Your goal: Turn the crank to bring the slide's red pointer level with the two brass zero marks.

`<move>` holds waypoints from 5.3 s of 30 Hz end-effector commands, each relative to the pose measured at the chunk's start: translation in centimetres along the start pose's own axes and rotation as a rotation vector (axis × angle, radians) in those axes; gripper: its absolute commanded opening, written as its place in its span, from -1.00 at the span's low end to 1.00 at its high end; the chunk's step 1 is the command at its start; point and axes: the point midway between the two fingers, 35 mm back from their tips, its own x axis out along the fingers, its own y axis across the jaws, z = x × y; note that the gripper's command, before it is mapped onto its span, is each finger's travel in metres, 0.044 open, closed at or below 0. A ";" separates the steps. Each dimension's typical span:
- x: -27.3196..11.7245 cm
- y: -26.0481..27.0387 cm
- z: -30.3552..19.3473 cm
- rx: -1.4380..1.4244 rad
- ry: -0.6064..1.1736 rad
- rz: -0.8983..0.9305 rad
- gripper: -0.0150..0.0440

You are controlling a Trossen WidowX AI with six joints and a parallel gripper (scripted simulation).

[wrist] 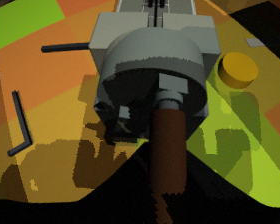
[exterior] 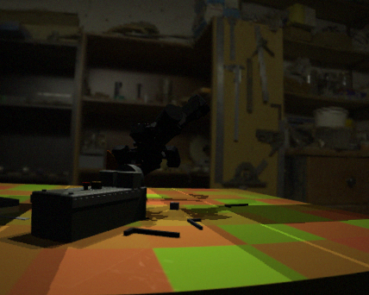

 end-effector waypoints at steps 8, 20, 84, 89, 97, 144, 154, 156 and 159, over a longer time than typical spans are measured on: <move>0.1 -0.5 -0.1 0.008 0.001 -0.016 -0.49; 0.1 -0.5 -0.1 0.008 0.001 -0.016 -0.49; 0.2 -0.5 -0.2 0.008 0.001 -0.016 -0.49; 0.2 -0.5 -0.2 0.008 0.001 -0.016 -0.49; 0.2 -0.5 -0.2 0.008 0.001 -0.016 -0.49; 0.2 -0.3 -0.1 0.004 0.000 -0.012 -0.49; 0.2 -0.3 -0.1 0.004 0.000 -0.012 0.40; 0.2 -0.3 -0.1 0.004 0.000 -0.012 0.58; 0.2 -0.3 -0.1 0.004 0.000 -0.012 0.84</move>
